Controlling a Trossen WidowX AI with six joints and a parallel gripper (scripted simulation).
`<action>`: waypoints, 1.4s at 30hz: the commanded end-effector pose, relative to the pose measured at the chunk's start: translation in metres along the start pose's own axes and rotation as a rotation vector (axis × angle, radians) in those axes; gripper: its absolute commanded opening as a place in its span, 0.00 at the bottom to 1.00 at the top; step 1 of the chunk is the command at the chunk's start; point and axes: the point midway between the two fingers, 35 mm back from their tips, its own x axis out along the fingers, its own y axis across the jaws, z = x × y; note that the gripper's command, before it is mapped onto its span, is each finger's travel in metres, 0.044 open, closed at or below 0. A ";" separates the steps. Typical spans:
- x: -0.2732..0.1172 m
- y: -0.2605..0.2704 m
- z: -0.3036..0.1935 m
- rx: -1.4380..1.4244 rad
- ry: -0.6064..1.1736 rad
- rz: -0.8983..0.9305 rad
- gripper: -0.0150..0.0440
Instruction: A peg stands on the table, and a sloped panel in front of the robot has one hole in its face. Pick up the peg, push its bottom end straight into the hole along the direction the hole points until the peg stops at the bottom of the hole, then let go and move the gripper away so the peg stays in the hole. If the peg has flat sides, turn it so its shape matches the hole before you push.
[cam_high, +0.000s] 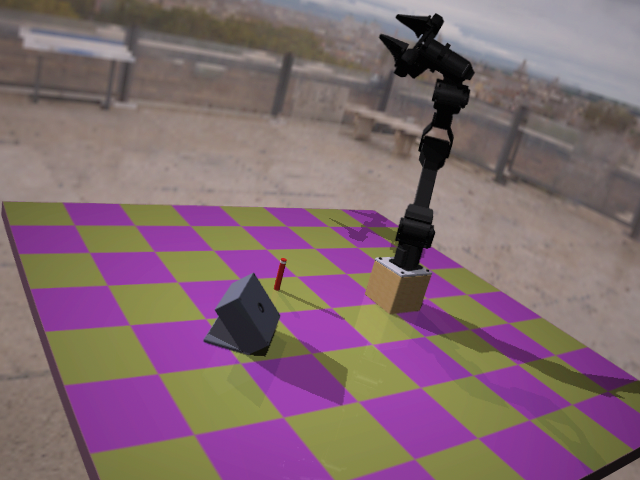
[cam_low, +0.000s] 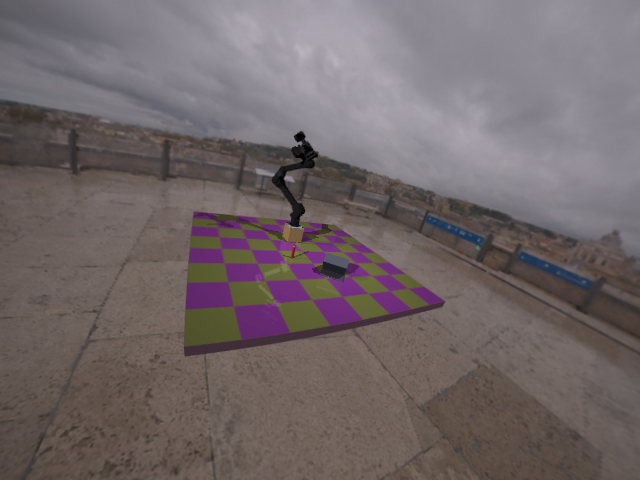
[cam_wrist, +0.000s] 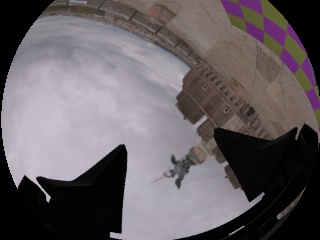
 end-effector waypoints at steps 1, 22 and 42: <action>0.000 0.000 0.000 -0.004 0.001 0.001 0.98; 0.014 -0.082 -0.082 -0.786 0.161 0.118 1.00; 0.055 -0.246 -0.087 -1.632 0.406 -0.042 1.00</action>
